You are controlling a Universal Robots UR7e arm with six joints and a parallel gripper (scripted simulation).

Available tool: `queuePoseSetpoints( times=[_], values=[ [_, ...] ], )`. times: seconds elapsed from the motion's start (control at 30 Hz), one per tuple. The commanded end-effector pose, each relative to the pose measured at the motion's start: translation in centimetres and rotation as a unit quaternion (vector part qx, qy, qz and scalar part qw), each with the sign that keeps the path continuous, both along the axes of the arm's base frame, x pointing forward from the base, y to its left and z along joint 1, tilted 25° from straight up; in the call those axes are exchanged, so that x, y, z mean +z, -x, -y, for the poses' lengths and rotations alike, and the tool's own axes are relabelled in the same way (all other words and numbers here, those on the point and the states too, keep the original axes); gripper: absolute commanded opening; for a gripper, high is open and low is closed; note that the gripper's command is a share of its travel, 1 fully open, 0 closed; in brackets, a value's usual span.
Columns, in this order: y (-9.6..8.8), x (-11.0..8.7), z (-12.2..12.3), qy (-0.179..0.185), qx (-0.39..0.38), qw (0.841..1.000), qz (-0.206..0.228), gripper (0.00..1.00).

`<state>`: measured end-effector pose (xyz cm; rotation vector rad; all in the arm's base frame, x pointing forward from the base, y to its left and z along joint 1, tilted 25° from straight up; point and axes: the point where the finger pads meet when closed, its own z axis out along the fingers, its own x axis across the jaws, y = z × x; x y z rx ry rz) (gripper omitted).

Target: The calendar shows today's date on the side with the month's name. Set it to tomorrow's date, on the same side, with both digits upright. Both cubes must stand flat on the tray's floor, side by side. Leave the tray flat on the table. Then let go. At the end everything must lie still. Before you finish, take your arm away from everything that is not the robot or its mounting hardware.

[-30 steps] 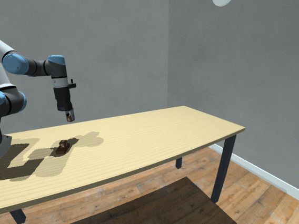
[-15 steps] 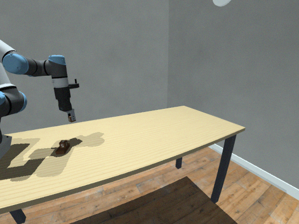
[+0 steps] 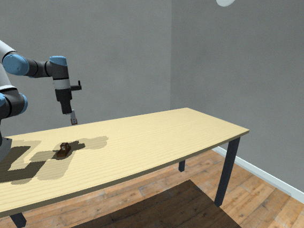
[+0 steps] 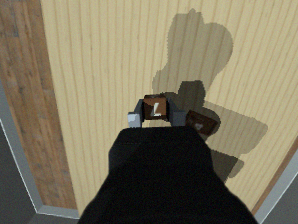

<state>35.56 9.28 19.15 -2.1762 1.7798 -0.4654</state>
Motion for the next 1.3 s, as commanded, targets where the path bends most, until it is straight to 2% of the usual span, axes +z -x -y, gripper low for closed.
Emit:
queuePoseSetpoints(
  times=[0.0,0.23,0.37,0.47,0.57,0.67,0.87,0.9,0.97,1.07,1.13,1.27],
  values=[
    [-0.2,0.1,0.4,-0.027,-0.069,0.997,-0.002,0.57],
    [-0.2,0.1,0.9,-0.064,-0.148,0.987,-0.003,0.57],
    [-0.2,0.1,1.3,-0.090,-0.204,0.975,-0.004,0.57],
    [-0.2,0.1,1.4,-0.092,-0.208,0.974,-0.004,0.57],
    [-0.2,0.1,1.7,-0.118,-0.264,0.957,-0.005,0.57],
    [-0.2,0.1,1.9,-0.129,-0.287,0.949,-0.005,0.57],
    [-0.1,0.1,2.4,-0.165,-0.363,0.917,-0.007,0.57],
    [-0.1,0.1,2.4,-0.165,-0.364,0.917,-0.007,0.57],
    [0.0,0.0,2.6,-0.180,-0.395,0.901,-0.007,0.57],
    [0.0,0.0,2.6,-0.183,-0.402,0.897,-0.007,0.57],
    [0.1,0.0,2.8,-0.201,-0.439,0.876,-0.008,0.57],
    [0.2,-0.1,3.0,-0.218,-0.474,0.853,-0.009,0.57]
  ],
)
